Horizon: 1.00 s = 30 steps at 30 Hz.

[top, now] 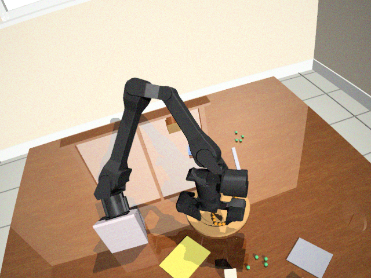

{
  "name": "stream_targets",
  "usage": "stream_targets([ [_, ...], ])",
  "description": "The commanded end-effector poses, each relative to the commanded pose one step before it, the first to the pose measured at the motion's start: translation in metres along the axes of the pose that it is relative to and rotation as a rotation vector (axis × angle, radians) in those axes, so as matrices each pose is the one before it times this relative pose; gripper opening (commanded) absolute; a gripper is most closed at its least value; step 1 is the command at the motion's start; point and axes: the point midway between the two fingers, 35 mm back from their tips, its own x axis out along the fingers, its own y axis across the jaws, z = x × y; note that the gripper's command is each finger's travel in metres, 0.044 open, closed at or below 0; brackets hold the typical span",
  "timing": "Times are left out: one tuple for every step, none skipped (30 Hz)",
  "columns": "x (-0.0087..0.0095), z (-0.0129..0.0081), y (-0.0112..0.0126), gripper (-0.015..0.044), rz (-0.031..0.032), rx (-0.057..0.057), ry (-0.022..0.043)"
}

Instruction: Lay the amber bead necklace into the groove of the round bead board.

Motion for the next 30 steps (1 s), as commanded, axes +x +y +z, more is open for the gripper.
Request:
stream_targets([
  [-0.00572, -0.00014, -0.00155, 0.0230, -0.00167, 0.3825, 0.00635],
  [-0.00139, 0.00018, -0.00022, 0.0204, -0.00010, 0.1003, 0.00003],
  [-0.00140, 0.00020, -0.00019, 0.0177, -0.00009, 0.1003, 0.00002],
  [-0.00140, 0.00021, -0.00016, 0.0151, -0.00009, 0.1002, 0.00001],
  [-0.00140, 0.00022, -0.00014, 0.0125, -0.00008, 0.1003, 0.00001],
  [-0.00141, 0.00023, -0.00011, 0.0120, -0.00007, 0.1003, 0.00000],
  [-0.00141, 0.00023, -0.00008, 0.0120, -0.00007, 0.1003, -0.00001],
  [-0.00142, 0.00023, -0.00005, 0.0120, -0.00006, 0.1003, -0.00001],
  [-0.00142, 0.00023, -0.00002, 0.0120, -0.00005, 0.1003, -0.00001],
  [-0.00142, 0.00022, 0.00000, 0.0120, -0.00004, 0.1003, -0.00002],
  [-0.00143, 0.00021, 0.00003, 0.0120, -0.00004, 0.1003, -0.00002],
  [-0.00143, 0.00020, 0.00005, 0.0120, -0.00003, 0.1003, -0.00001],
  [-0.00143, 0.00018, 0.00007, 0.0120, -0.00002, 0.0680, -0.00001],
  [-0.00121, 0.00014, 0.00007, 0.0120, -0.00001, 0.0577, -0.00001],
  [-0.00076, 0.00008, 0.00005, 0.0120, -0.00001, 0.0561, 0.00000],
  [-0.00075, 0.00008, 0.00005, 0.0120, -0.00001, 0.0558, 0.00000],
  [-0.00075, 0.00007, 0.00005, 0.0120, 0.00000, 0.0566, 0.00000],
  [-0.00075, 0.00007, 0.00006, 0.0120, 0.00000, 0.0563, 0.00000],
  [-0.00071, 0.00006, 0.00006, 0.0120, 0.00000, 0.0559, 0.00000],
  [-0.00058, 0.00004, 0.00005, 0.0120, 0.00000, 0.0557, 0.00001],
  [-0.00049, 0.00003, 0.00004, 0.0120, 0.00000, 0.0534, 0.00001],
  [-0.00035, 0.00002, 0.00003, 0.0120, 0.00000, 0.0257, 0.00000],
  [-0.00008, 0.00000, 0.00001, 0.0120, 0.00000, 0.0062, 0.00000],
  [0.00000, 0.00000, 0.00000, 0.0120, 0.00000, 0.0000, 0.00000],
  [0.00000, 0.00000, 0.00000, 0.0120, 0.00000, 0.0000, 0.00000],
  [0.00000, 0.00000, 0.00000, 0.0120, 0.00000, 0.0000, 0.00000],
  [0.00000, 0.00000, 0.00000, 0.0120, 0.00000, 0.0000, 0.00000],
  [0.00000, 0.00000, 0.00000, 0.0120, 0.00000, 0.0000, 0.00000],
  [0.00000, 0.00000, 0.00000, 0.0120, 0.00000, 0.0000, 0.00000],
  [0.00000, 0.00000, 0.00000, 0.0120, 0.00000, 0.0000, 0.00000],
])
